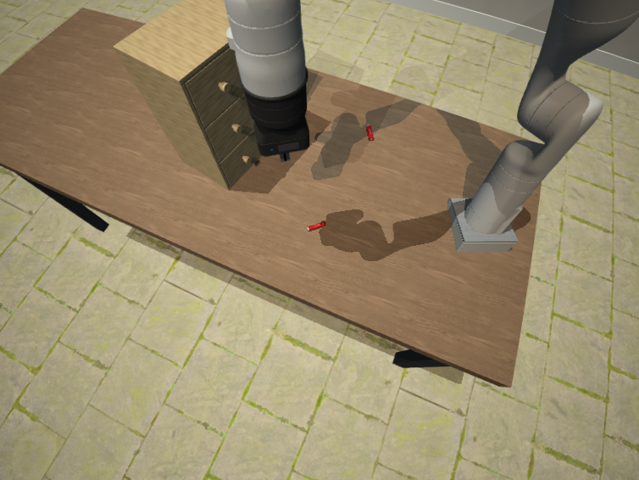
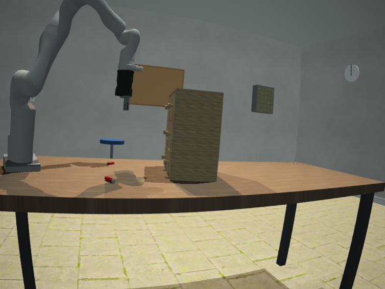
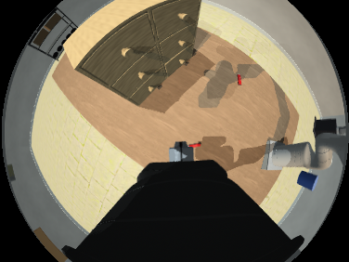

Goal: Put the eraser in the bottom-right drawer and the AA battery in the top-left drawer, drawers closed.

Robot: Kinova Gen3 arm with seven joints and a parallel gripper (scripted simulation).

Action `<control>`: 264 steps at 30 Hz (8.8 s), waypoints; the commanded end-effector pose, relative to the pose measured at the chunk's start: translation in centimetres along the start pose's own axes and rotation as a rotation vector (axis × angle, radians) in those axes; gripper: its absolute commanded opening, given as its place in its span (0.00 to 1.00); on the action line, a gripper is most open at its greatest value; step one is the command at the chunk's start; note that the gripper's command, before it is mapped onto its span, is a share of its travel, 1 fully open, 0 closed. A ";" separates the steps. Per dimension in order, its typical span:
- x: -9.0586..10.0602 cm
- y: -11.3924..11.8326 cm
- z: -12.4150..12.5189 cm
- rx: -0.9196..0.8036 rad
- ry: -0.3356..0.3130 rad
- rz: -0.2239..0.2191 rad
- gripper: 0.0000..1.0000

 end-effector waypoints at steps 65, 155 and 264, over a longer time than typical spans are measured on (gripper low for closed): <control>11.1 3.2 4.6 -2.098 -0.013 -0.004 0.00; 5.6 5.1 3.8 -2.297 -0.490 0.636 0.00; -5.0 1.8 5.4 -2.028 -0.924 1.210 0.67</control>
Point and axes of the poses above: the point where the finger pads meet when closed, its own x axis back along the fingers, its own y axis across the jaws, z = x × y, the point moved 10 cm from there along x, back along the fingers, and after that the axes turned 15 degrees about -x, right-handed, at the moved point
